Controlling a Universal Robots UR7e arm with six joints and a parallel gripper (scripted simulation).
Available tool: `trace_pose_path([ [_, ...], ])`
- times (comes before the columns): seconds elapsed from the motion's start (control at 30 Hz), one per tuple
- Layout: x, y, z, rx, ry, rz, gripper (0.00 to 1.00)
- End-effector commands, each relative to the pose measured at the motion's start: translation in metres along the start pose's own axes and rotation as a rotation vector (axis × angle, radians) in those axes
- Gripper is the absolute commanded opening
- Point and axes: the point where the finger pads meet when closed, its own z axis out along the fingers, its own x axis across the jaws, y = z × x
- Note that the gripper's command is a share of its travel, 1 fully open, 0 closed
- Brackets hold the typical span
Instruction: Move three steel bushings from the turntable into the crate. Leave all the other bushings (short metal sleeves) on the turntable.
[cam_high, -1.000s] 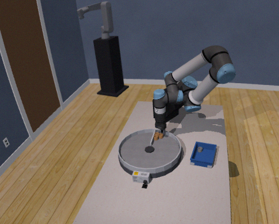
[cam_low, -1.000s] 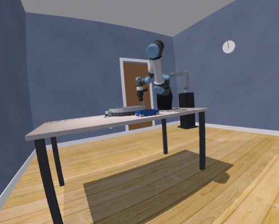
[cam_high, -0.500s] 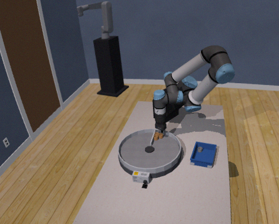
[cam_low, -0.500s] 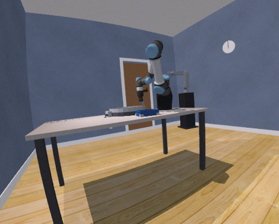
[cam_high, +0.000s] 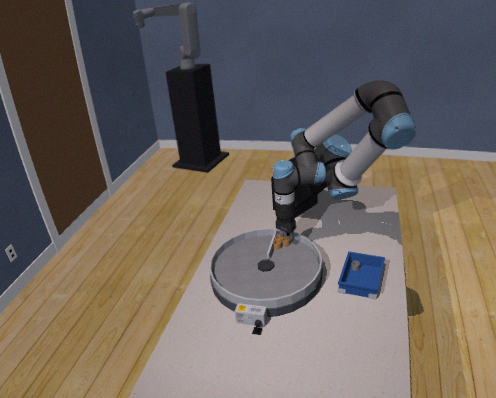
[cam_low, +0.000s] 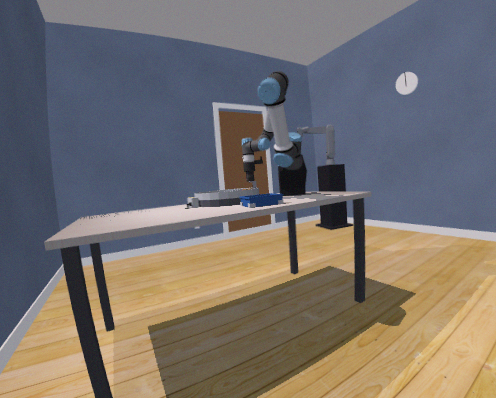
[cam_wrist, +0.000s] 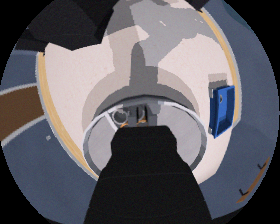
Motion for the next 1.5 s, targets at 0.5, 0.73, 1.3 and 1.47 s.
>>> trace_pose_path([
  [0.5, -0.0002, 0.0003, 0.0044, -0.001, 0.0, 0.0, 0.4],
  [0.73, 0.0001, 0.0003, 0.0044, -0.001, 0.0, 0.0, 0.4],
  [1.3, 0.0005, 0.0003, 0.0044, -0.001, 0.0, 0.0, 0.0],
  [1.47, 0.0005, 0.0003, 0.0044, -0.001, 0.0, 0.0, 0.0],
])
